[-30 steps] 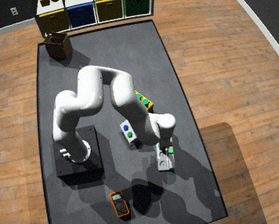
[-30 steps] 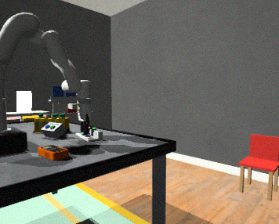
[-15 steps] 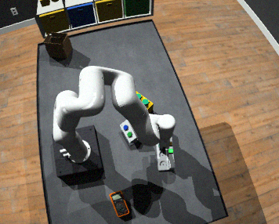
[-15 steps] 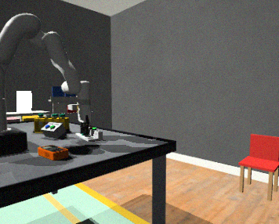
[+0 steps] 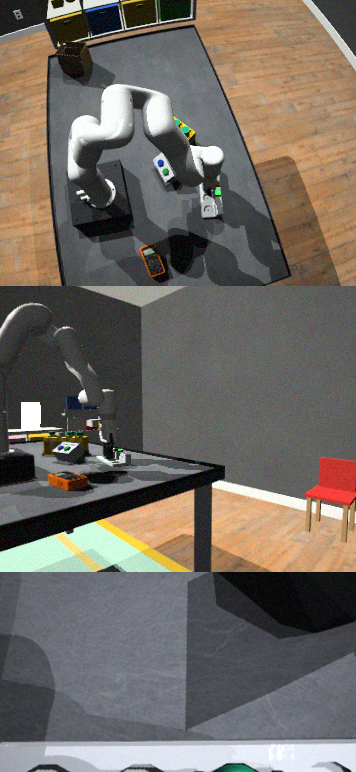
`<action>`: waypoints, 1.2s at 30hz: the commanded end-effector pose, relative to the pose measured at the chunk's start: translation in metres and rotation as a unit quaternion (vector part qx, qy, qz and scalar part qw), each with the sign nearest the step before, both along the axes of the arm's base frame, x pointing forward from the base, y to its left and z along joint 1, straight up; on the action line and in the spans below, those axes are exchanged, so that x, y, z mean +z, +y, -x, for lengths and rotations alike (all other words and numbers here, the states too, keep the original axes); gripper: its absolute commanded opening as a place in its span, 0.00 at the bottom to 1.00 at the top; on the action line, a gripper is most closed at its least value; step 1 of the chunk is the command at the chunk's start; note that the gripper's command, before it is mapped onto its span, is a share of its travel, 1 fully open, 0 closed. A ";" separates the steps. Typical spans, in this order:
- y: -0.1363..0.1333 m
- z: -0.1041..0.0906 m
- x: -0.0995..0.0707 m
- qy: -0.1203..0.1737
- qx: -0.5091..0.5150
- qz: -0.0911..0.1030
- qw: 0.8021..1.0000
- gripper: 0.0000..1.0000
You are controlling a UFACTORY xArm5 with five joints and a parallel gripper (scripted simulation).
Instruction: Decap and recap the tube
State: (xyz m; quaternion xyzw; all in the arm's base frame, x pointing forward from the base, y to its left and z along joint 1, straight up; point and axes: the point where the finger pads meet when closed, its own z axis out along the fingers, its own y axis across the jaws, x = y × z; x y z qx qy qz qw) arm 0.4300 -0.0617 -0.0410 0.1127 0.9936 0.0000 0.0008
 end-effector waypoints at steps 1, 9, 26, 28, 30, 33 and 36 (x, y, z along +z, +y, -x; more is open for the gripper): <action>0.000 -0.001 0.001 -0.001 0.000 0.002 1.000 0.00; 0.000 -0.001 0.026 -0.001 0.000 0.002 1.000 0.00; 0.000 -0.001 0.101 -0.001 0.000 0.002 1.000 0.00; 0.000 -0.001 0.111 -0.001 0.000 0.002 1.000 0.00; 0.000 -0.001 0.121 -0.001 0.000 0.002 1.000 0.00; 0.000 -0.001 0.136 -0.001 0.000 0.002 1.000 0.00; 0.000 -0.001 0.140 -0.001 0.000 0.002 1.000 0.00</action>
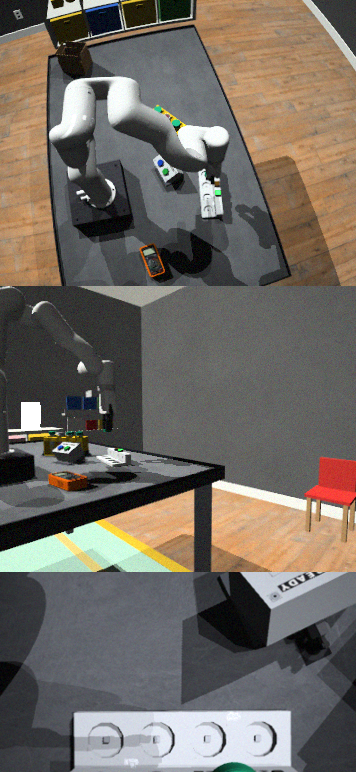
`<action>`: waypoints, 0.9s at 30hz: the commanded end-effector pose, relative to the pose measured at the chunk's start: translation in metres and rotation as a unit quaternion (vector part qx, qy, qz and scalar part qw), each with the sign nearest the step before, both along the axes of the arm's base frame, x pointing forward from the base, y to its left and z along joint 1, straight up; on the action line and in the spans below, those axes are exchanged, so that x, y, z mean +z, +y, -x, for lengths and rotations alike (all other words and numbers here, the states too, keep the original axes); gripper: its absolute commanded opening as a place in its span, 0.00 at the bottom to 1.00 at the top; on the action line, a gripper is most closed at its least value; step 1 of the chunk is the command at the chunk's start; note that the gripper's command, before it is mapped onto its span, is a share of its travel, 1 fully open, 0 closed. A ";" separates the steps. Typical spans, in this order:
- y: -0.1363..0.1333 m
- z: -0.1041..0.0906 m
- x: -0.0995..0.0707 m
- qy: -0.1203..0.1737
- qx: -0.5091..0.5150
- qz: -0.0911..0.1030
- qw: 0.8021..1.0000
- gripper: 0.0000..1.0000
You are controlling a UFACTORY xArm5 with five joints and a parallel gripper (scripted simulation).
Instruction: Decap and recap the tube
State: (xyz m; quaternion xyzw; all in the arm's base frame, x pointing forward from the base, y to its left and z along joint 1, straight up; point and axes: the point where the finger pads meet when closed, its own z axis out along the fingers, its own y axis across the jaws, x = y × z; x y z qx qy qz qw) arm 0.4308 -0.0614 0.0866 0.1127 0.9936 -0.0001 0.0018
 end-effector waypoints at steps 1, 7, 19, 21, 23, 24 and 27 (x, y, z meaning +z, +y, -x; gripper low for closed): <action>0.000 0.000 0.013 0.000 0.000 0.002 1.000 0.00; 0.024 0.006 0.013 -0.001 -0.125 0.001 0.992 0.00; 0.090 0.023 0.012 -0.001 -0.135 0.001 0.991 0.00; 0.098 0.026 0.012 -0.001 -0.135 0.001 0.991 0.00; 0.114 0.030 0.012 -0.001 -0.135 0.001 0.991 0.00; 0.121 0.032 0.012 -0.001 -0.135 0.001 0.991 0.00; 0.139 0.037 0.012 0.000 -0.135 0.001 0.991 0.00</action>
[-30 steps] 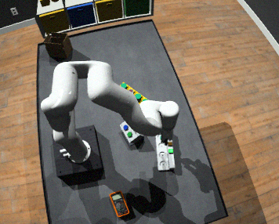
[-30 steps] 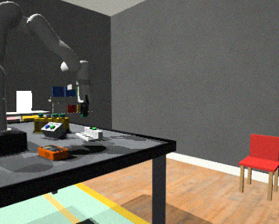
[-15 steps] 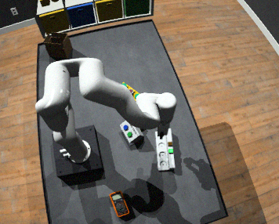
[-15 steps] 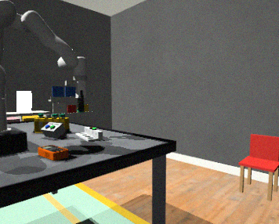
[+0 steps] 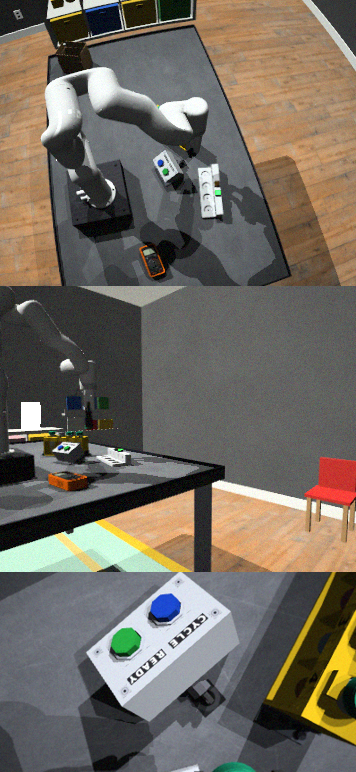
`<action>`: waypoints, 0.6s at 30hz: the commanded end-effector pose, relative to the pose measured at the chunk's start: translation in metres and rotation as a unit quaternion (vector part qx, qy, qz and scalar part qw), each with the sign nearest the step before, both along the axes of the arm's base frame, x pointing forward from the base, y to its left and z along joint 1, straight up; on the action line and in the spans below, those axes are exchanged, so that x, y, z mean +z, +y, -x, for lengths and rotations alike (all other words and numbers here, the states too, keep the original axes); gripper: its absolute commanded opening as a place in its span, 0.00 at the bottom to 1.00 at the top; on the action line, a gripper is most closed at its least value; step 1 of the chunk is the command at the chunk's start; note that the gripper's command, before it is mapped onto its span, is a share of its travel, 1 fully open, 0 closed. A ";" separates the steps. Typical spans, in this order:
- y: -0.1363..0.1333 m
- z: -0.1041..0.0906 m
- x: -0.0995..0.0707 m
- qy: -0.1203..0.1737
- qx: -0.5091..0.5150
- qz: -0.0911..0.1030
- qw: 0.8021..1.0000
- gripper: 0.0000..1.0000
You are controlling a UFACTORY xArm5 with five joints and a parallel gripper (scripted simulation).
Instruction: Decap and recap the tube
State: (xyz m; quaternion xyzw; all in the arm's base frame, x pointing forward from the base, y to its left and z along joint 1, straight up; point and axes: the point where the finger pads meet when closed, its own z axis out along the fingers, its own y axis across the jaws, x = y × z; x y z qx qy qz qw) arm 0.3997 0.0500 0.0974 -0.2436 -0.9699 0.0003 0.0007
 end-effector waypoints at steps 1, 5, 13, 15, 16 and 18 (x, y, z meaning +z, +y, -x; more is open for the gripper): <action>0.034 0.007 0.001 -0.003 -0.002 0.001 1.000 0.00; 0.059 0.014 0.001 -0.003 -0.002 0.001 1.000 0.00; 0.103 0.025 0.001 -0.003 -0.002 0.001 1.000 0.00; 0.115 0.029 0.001 -0.003 -0.002 0.001 1.000 0.00; 0.121 0.030 0.001 -0.003 -0.002 0.001 1.000 0.00; 0.134 0.034 0.001 -0.003 -0.002 0.001 1.000 0.00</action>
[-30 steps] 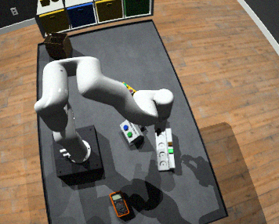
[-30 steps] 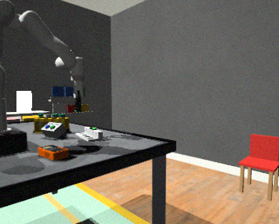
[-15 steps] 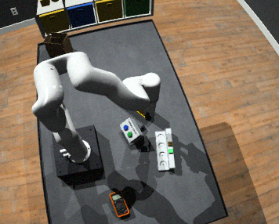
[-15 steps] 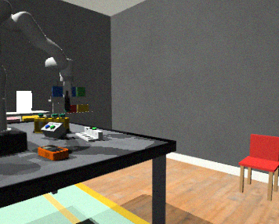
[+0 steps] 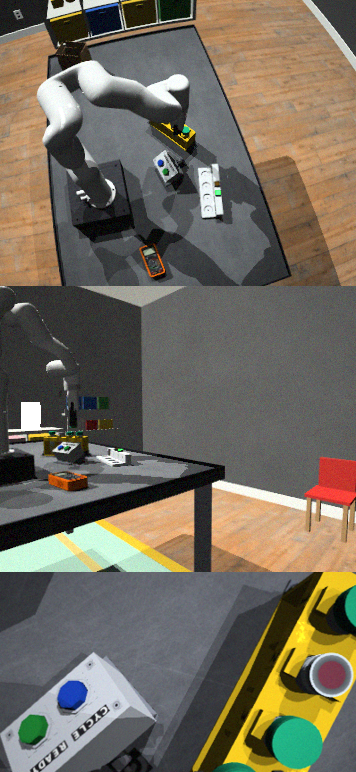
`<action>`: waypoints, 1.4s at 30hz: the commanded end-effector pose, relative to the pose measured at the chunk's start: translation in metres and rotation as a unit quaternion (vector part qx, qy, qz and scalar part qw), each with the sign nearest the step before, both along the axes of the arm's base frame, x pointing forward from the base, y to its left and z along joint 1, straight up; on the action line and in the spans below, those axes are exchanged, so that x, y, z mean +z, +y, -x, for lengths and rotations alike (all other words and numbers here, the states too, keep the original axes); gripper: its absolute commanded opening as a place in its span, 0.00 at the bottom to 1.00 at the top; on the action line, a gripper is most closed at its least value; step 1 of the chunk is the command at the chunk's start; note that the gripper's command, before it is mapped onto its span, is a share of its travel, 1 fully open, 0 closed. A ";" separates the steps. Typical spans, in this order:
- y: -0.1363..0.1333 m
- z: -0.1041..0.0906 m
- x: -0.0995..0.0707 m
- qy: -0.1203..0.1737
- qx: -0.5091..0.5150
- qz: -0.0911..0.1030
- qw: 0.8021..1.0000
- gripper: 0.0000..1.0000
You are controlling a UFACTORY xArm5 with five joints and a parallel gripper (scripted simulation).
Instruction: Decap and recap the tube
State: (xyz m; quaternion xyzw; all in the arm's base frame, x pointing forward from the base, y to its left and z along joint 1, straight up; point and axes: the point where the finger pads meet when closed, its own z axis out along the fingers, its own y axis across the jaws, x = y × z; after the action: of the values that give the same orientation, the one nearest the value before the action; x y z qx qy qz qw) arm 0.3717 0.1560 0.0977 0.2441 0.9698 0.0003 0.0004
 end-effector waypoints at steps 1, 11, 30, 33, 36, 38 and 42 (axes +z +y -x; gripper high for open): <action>0.035 0.007 0.001 -0.001 -0.001 0.001 1.000 0.00; 0.089 0.022 0.001 -0.001 -0.001 0.001 1.000 0.00; 0.096 0.023 -0.018 -0.001 -0.001 0.001 1.000 0.00; 0.096 0.023 -0.025 -0.001 -0.001 0.001 1.000 0.00; 0.096 0.023 -0.025 -0.001 -0.001 0.001 1.000 0.00; 0.096 0.023 -0.025 -0.001 -0.001 0.001 1.000 0.00; 0.096 0.023 -0.025 -0.001 -0.001 0.001 1.000 0.00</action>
State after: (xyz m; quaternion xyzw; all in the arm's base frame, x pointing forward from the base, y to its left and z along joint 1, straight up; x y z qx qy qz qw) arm 0.3473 0.2514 0.0726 0.2453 0.9694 -0.0007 -0.0005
